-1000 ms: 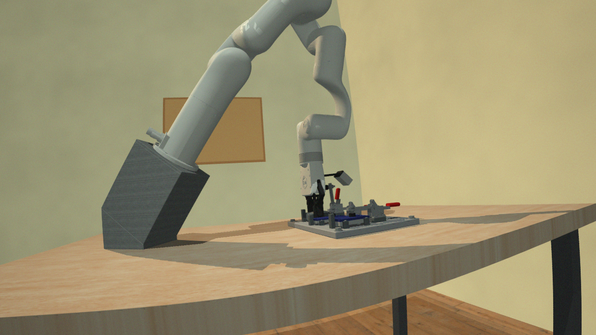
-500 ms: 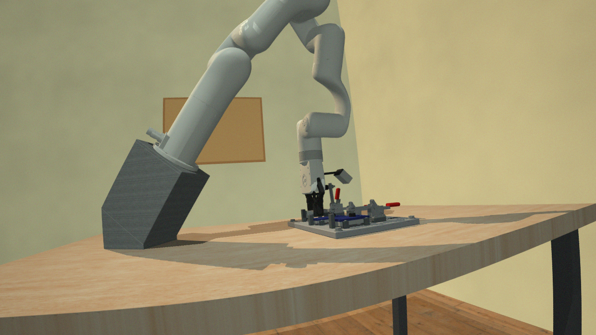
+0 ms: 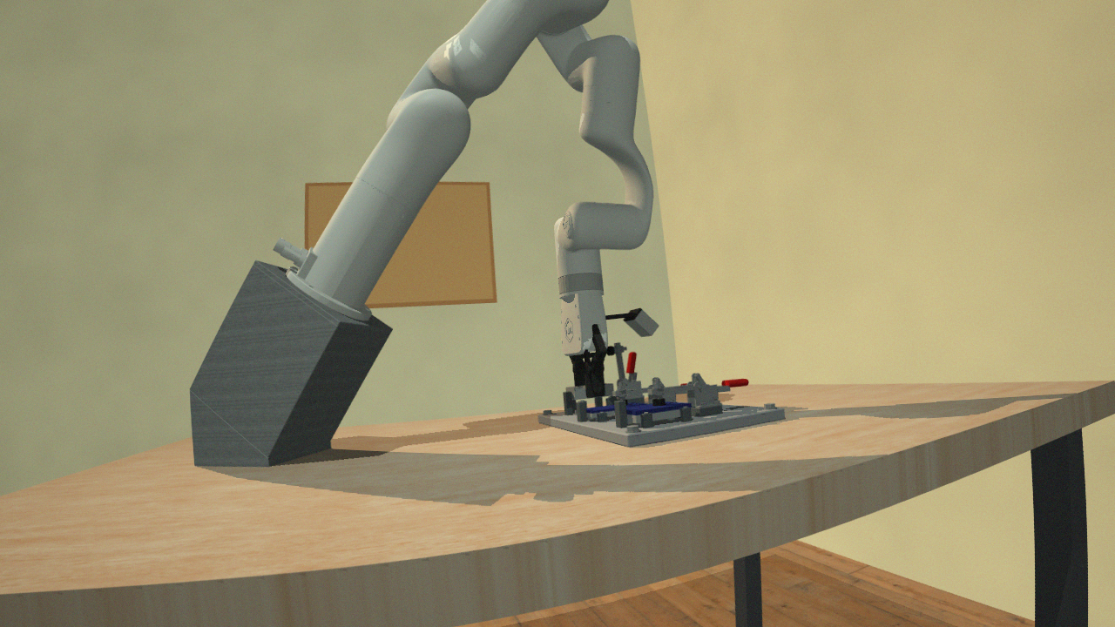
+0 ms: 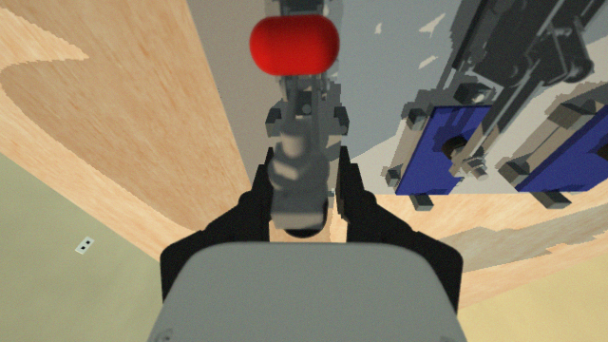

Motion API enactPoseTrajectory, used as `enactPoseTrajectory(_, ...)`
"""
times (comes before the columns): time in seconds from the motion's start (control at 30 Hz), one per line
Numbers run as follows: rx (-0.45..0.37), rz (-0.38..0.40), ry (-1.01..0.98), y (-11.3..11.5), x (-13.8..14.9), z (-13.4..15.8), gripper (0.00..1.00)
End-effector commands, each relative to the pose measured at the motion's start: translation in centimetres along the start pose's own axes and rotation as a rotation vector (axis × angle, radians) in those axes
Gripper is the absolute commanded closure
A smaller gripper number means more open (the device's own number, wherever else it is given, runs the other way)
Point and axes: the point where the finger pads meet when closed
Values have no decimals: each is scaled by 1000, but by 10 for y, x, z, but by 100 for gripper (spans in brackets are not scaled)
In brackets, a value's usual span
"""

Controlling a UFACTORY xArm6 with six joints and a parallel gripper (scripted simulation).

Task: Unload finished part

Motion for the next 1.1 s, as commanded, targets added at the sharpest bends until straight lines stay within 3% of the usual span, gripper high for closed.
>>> enactPoseTrajectory(0.0, 1, -1, 0, 6, -1, -1, 100)
enactPoseTrajectory(1.07, 1, -1, 0, 18, -1, -1, 100)
Point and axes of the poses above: the point where the finger pads meet when closed, its own y axis back along the fingers, its own x axis across the jaws, z = x × y, and after that the axes turned 14 degrees about -y, right-handed
